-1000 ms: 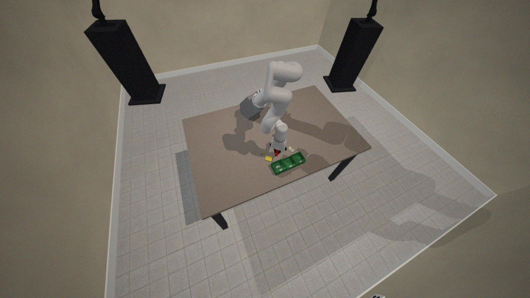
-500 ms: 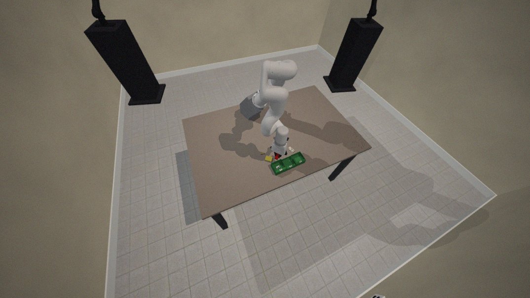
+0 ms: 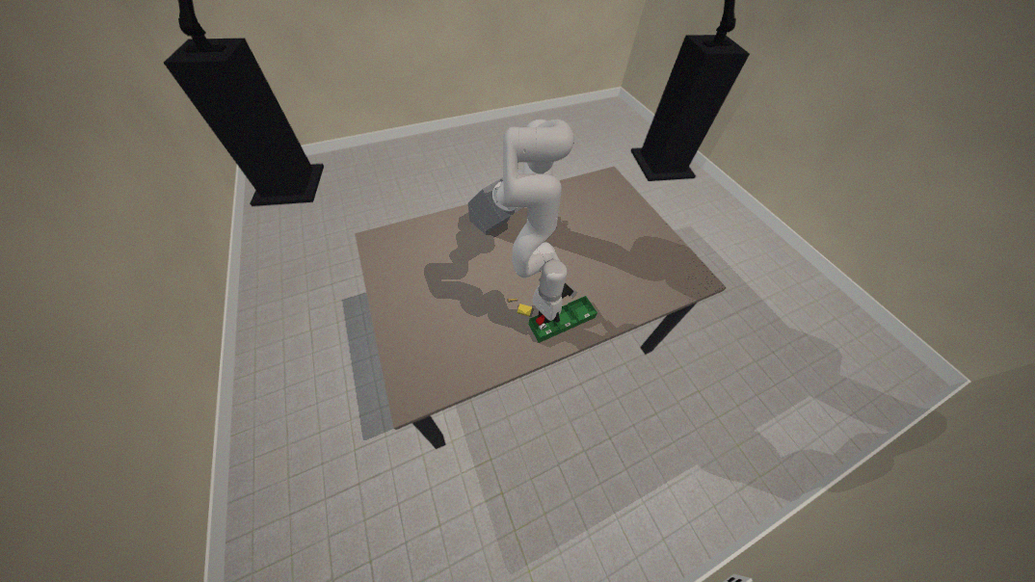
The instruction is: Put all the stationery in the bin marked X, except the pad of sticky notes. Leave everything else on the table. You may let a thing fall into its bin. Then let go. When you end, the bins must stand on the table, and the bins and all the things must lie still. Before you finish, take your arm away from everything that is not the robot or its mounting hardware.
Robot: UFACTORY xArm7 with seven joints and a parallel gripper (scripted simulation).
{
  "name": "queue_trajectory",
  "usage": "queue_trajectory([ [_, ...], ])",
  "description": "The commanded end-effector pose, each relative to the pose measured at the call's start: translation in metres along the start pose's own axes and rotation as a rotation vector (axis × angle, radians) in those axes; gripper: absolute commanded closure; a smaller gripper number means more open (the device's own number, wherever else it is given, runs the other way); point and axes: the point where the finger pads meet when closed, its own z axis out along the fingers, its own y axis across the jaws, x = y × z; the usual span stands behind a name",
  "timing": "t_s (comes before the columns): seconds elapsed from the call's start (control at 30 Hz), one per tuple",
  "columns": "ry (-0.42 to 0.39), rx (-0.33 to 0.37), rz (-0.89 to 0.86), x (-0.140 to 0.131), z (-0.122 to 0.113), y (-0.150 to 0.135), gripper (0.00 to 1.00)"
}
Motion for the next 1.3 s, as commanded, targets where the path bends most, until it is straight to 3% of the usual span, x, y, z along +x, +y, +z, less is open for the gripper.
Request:
queue_trajectory([
  [0.0,0.006,0.014,0.156,-0.004,0.003,0.004,1.00],
  [0.1,0.009,0.021,0.222,-0.004,0.003,0.004,1.00],
  [0.97,0.009,0.021,0.222,-0.002,0.003,0.002,1.00],
  [1.27,0.009,0.021,0.222,-0.002,0.021,0.002,1.00],
])
